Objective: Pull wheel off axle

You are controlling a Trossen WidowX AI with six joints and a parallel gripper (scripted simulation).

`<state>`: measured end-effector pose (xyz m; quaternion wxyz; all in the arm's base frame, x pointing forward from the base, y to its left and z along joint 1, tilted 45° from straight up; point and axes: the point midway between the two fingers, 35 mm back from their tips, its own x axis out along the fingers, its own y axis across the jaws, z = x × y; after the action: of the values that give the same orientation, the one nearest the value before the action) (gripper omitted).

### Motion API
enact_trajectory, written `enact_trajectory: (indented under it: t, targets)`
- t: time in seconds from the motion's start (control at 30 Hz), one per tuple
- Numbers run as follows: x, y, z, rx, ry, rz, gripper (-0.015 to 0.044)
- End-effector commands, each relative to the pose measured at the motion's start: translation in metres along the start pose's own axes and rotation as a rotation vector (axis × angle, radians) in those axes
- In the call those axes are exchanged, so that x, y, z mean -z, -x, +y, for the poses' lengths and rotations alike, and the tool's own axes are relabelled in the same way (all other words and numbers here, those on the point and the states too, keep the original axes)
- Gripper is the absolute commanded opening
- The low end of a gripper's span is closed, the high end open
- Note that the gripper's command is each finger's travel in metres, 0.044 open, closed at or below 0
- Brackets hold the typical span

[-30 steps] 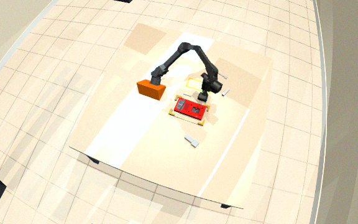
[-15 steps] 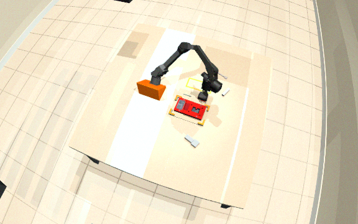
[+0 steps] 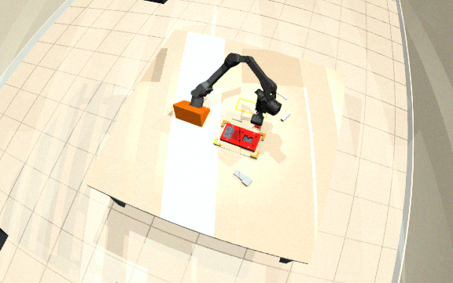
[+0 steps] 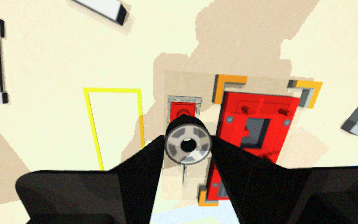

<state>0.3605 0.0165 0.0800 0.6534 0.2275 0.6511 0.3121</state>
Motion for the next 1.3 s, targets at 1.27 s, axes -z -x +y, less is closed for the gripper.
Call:
enact_trajectory:
  t: [1.27]
  targets:
    - [0.060, 0.010, 0.104, 0.004, 0.001, -0.002, 0.0000]
